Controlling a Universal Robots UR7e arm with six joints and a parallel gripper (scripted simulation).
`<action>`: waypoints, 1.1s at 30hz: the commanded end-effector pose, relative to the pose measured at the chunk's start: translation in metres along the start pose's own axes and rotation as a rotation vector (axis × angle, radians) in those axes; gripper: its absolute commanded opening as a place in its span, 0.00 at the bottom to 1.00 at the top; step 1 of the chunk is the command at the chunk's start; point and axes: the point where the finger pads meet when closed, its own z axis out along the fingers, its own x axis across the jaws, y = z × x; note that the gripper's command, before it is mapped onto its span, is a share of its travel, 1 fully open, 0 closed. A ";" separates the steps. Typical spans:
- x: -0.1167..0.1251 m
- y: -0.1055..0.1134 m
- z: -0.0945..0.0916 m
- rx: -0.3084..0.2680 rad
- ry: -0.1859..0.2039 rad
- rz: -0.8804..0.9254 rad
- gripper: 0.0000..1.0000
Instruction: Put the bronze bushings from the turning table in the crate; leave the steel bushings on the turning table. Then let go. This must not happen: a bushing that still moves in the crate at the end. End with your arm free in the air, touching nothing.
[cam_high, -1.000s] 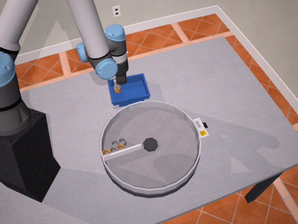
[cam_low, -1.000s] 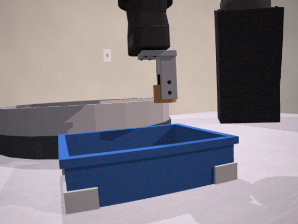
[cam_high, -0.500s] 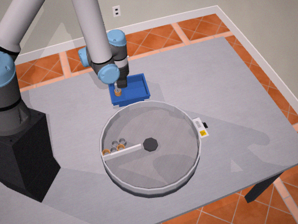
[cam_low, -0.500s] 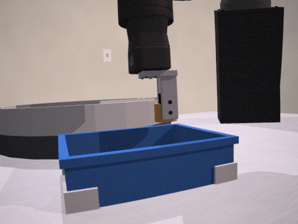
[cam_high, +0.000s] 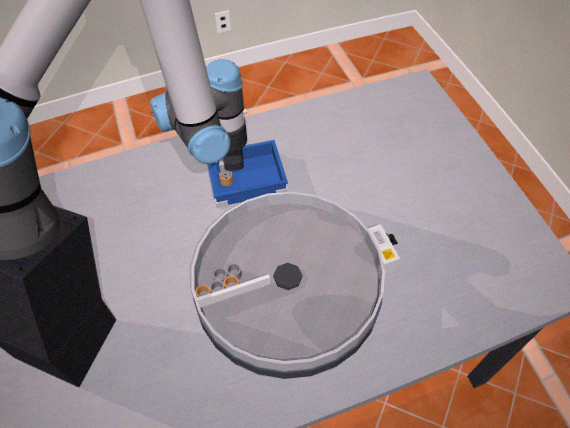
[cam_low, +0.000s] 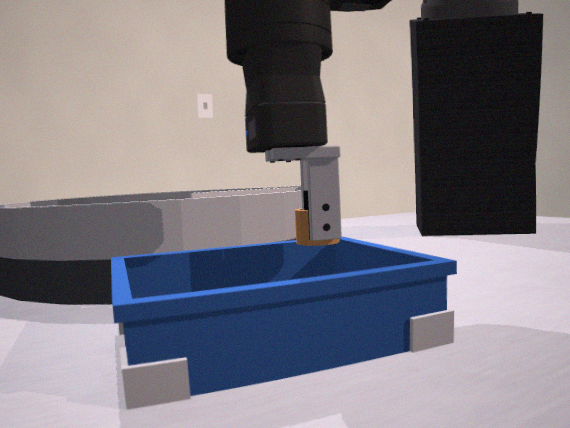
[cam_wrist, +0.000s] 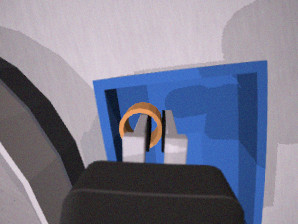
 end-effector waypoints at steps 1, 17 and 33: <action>0.000 0.001 0.000 -0.002 0.001 0.000 0.00; 0.000 0.001 0.008 -0.002 0.001 0.000 0.00; 0.000 0.001 0.017 -0.002 0.001 0.000 0.00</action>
